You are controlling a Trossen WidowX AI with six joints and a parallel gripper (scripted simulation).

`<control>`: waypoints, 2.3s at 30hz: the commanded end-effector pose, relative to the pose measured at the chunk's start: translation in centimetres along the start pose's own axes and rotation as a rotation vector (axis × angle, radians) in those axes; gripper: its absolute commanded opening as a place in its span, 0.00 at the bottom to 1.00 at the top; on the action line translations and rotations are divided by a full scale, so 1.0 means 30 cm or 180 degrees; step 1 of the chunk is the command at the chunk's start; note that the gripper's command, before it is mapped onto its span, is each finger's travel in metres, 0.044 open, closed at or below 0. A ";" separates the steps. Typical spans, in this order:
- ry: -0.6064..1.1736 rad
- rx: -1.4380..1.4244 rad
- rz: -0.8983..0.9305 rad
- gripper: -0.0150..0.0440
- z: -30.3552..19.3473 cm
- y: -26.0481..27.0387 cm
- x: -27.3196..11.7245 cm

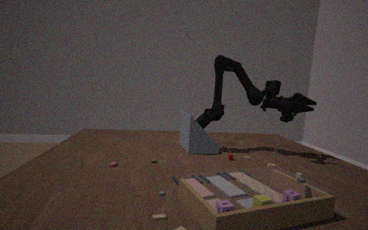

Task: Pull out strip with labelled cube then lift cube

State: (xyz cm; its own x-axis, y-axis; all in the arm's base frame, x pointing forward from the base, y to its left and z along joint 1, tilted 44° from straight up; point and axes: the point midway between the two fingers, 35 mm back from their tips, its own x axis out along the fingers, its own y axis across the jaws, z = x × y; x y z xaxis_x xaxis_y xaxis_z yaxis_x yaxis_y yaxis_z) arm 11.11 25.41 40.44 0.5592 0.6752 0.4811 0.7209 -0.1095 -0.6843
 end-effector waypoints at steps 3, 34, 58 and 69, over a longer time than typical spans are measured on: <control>-0.0062 0.0168 0.0093 0.93 0.016 0.058 0.025; 0.1957 0.5971 0.2806 0.93 -0.206 1.267 -0.349; 0.4169 0.8770 0.2101 0.93 -0.308 1.395 -0.711; 0.4140 0.8589 0.3652 0.58 -0.207 1.482 -0.593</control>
State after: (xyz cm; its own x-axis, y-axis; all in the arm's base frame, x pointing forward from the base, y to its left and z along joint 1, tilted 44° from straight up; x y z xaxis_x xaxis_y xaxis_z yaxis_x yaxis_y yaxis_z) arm 34.62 2.11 5.27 0.5562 0.6331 -0.5383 -0.1486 0.7131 0.6852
